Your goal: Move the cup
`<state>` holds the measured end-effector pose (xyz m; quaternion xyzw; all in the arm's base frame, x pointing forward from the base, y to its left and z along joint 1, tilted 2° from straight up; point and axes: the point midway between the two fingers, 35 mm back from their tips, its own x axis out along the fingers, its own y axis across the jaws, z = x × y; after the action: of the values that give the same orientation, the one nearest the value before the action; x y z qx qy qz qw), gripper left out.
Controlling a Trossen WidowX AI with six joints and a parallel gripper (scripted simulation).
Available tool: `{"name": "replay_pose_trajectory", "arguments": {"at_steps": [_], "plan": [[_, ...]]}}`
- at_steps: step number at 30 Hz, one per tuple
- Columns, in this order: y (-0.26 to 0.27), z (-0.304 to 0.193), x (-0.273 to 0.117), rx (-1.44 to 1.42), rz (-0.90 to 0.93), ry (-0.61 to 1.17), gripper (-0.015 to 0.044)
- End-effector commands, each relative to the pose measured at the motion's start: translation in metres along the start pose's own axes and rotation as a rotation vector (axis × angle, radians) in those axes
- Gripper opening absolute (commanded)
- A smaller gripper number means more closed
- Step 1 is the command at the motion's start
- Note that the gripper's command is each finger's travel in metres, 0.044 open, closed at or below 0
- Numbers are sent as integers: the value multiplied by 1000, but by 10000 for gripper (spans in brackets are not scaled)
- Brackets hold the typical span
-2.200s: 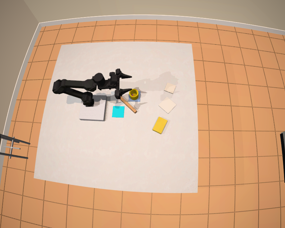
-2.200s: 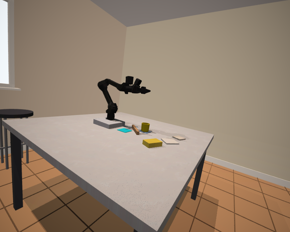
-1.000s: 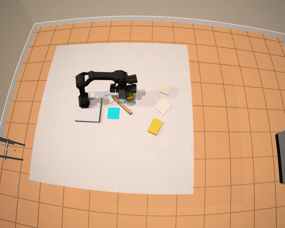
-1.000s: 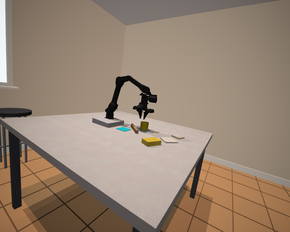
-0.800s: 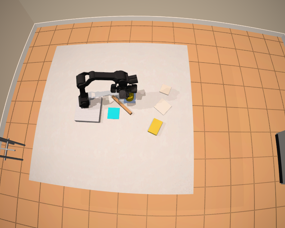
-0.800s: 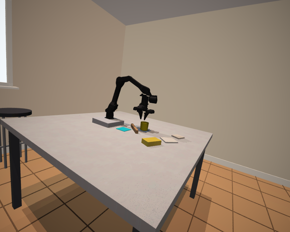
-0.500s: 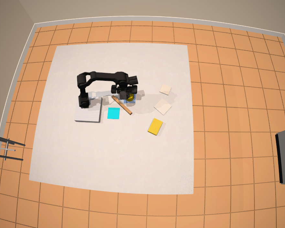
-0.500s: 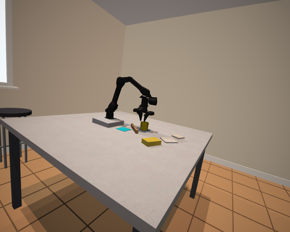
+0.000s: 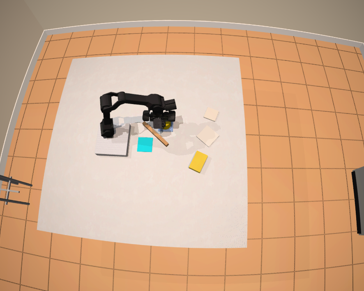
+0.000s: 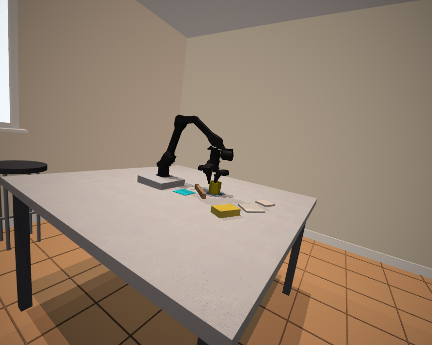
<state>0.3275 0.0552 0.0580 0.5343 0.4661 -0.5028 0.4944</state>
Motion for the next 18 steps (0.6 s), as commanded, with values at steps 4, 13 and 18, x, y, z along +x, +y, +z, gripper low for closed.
{"name": "replay_pose_trajectory", "arguments": {"at_steps": [4, 13, 18], "plan": [[-2, 2, 11, 4, -3, -7, 167], [-2, 1, 13, 1, -2, -1, 147], [-2, 1, 13, 1, -2, -1, 113]]}}
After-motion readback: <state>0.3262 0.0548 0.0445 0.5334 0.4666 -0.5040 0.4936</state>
